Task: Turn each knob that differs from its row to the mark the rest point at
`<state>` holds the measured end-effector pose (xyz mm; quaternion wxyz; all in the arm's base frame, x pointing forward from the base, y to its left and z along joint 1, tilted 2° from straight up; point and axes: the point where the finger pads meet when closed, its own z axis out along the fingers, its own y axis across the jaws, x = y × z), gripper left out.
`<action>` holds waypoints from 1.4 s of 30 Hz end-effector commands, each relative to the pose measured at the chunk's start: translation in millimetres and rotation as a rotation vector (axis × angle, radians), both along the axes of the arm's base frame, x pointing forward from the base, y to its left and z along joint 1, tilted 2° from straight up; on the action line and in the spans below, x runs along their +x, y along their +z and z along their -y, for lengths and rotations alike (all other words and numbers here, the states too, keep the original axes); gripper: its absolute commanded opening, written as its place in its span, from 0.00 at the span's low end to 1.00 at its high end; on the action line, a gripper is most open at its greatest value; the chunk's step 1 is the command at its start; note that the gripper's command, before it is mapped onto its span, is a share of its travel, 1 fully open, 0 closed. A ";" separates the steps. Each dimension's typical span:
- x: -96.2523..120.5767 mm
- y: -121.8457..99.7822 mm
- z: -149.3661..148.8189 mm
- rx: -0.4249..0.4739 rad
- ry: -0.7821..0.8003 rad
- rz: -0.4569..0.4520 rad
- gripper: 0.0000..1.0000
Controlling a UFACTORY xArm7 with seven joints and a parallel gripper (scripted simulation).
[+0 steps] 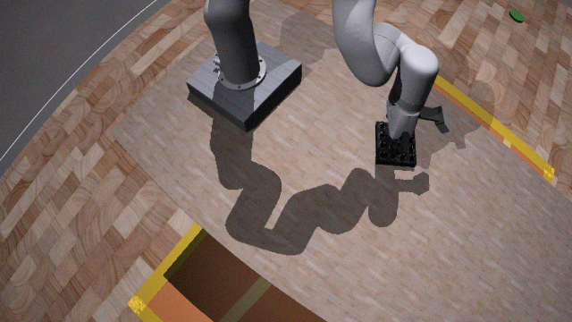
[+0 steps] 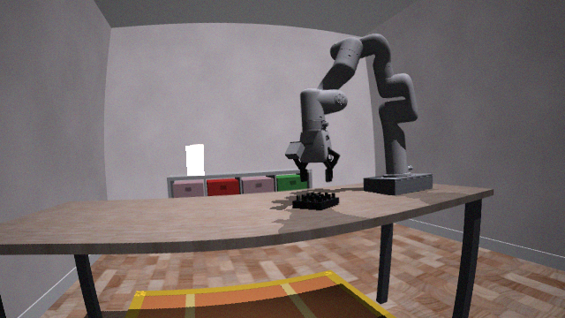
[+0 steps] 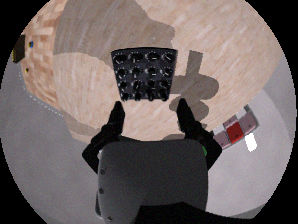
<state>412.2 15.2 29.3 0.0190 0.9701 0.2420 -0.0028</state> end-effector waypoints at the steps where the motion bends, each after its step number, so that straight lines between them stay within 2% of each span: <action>1: 1.5 1.2 -0.2 0.001 0.000 0.004 1.00; 21: -0.9 1.3 1.0 0.002 -0.001 0.003 1.00; 42: -31.0 1.9 15.6 0.002 -0.001 0.003 1.00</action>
